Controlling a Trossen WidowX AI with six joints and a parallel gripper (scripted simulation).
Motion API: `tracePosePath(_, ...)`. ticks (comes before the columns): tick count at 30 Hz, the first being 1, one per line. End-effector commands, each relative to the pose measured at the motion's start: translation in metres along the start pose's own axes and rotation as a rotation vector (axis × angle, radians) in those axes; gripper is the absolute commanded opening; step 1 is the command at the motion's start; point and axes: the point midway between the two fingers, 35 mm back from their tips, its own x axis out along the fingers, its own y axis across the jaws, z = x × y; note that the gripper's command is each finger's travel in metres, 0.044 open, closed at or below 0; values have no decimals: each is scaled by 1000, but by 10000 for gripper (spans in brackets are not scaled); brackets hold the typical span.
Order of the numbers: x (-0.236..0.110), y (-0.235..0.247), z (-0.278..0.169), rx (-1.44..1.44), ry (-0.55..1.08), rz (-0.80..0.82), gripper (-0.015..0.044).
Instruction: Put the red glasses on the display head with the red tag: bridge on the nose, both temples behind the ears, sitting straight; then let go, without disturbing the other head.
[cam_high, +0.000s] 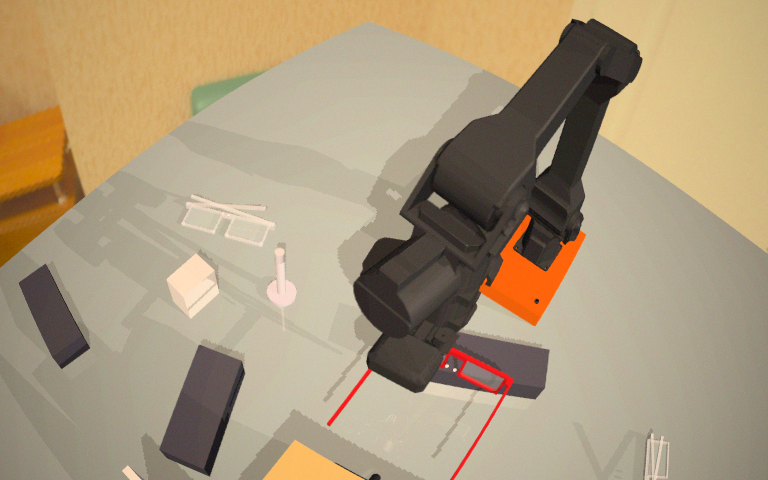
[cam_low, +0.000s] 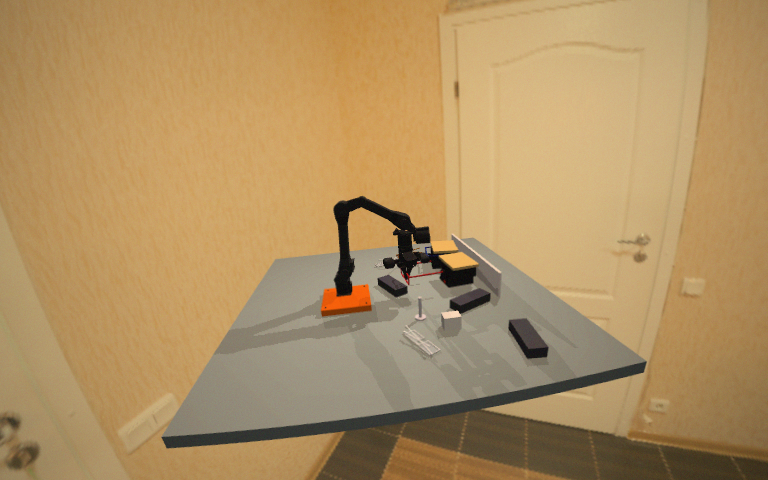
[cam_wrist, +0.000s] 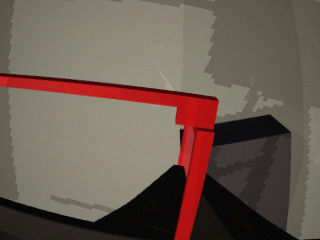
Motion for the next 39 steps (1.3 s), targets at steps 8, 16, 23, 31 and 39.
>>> tracePosePath(8, 4, 6, -1, -4, 5, -1, 0)
tracePosePath(16, 5, 14, -1, -4, 5, 13, 0)
tracePosePath(23, 5, 21, -1, -4, 5, 18, 0)
tracePosePath(31, 5, 29, -1, -4, 5, 14, 0)
tracePosePath(39, 5, 39, -1, -4, 5, 5, 0)
